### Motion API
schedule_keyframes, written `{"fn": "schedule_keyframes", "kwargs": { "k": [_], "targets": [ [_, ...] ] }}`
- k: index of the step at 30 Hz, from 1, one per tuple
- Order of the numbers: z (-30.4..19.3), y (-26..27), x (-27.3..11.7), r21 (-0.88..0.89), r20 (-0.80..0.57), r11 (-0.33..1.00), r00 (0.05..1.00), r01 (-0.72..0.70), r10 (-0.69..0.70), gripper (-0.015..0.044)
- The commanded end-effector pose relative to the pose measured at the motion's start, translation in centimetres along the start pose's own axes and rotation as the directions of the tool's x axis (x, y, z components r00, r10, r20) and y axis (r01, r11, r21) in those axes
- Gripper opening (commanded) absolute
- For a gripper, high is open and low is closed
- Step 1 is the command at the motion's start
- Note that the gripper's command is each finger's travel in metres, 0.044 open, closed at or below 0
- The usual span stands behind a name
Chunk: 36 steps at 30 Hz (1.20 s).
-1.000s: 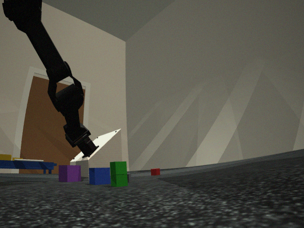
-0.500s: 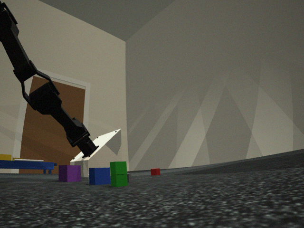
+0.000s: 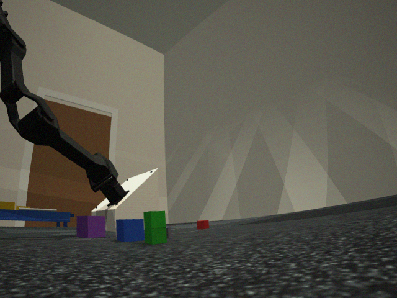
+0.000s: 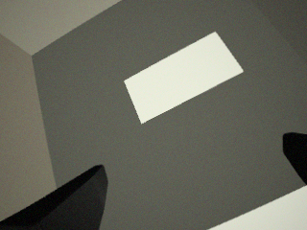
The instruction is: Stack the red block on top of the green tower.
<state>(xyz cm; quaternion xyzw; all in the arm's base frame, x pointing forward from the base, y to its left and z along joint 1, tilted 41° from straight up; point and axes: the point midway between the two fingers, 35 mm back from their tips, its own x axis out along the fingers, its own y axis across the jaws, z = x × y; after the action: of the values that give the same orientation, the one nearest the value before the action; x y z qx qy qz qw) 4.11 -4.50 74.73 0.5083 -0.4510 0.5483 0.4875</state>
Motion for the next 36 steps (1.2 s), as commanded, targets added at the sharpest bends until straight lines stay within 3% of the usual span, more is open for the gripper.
{"fn": "schedule_keyframes", "kwargs": {
  "k": [1, 6, 13, 18, 28, 36],
  "targets": [
    [-6.8, 3.3, -0.1, -0.053, -0.169, 0.997, 0.985, -0.052, 0.043, 0.0440],
    [-14.0, 5.1, -1.1, -0.139, -0.339, 0.986, 0.940, -0.096, 0.044, 0.0440],
    [-19.5, 5.2, -2.3, -0.216, -0.439, 0.968, 0.898, -0.130, 0.023, 0.0440],
    [-26.1, 4.4, -4.6, -0.239, -0.580, 0.961, 0.814, -0.139, -0.026, 0.0440],
    [-38.2, -1.4, -11.9, -0.327, -0.792, 0.942, 0.567, -0.079, -0.227, 0.0440],
    [-44.4, -9.0, -20.1, -0.456, -0.848, 0.890, 0.305, -0.005, -0.433, 0.0440]
  ]
}}
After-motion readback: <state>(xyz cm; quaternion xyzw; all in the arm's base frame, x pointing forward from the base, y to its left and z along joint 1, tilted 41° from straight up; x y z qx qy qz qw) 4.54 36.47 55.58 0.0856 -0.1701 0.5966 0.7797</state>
